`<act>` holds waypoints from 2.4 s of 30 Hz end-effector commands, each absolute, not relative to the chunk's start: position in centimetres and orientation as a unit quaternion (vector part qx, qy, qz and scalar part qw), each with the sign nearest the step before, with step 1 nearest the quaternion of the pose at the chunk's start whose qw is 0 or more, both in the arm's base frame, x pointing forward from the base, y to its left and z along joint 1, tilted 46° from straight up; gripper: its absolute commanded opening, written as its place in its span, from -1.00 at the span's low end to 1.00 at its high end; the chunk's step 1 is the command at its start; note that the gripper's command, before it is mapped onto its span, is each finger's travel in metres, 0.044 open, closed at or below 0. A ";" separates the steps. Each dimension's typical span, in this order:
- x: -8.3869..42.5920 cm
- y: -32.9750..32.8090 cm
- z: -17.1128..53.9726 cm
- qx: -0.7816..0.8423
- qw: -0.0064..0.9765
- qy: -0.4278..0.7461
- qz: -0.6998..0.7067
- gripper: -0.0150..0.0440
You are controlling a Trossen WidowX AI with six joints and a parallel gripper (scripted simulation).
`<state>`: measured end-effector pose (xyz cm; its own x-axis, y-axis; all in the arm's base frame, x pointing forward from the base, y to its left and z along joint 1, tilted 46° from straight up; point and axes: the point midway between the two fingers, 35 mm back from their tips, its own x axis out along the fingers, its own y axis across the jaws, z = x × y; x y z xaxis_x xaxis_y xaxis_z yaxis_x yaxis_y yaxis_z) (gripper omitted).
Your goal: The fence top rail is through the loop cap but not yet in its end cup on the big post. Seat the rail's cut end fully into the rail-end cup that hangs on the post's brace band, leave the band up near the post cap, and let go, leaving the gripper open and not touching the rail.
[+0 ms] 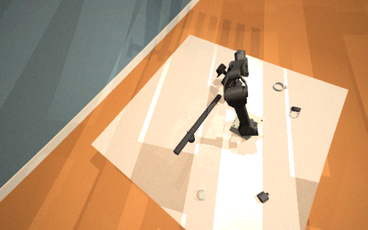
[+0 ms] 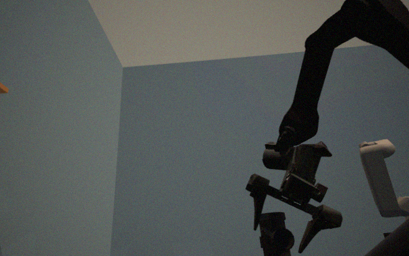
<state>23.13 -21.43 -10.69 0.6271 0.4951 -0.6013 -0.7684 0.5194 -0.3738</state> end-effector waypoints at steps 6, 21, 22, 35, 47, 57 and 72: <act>23.1 -21.4 -8.9 -0.313 0.846 0.218 0.373 1.00; 22.2 -19.8 2.9 0.261 0.857 0.423 0.133 1.00; 22.0 -19.6 3.7 0.300 0.844 0.430 0.111 1.00; 21.4 -18.6 6.2 0.428 0.785 0.447 0.031 1.00; 22.9 -16.3 4.6 0.223 0.832 0.468 0.195 1.00; 24.8 -11.4 1.6 -0.165 0.767 0.346 0.515 1.00; 25.1 -10.0 0.7 -0.248 0.720 0.285 0.582 1.00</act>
<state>25.16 -10.29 1.07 0.1727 0.6949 -0.6981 -0.9755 0.2187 -0.0235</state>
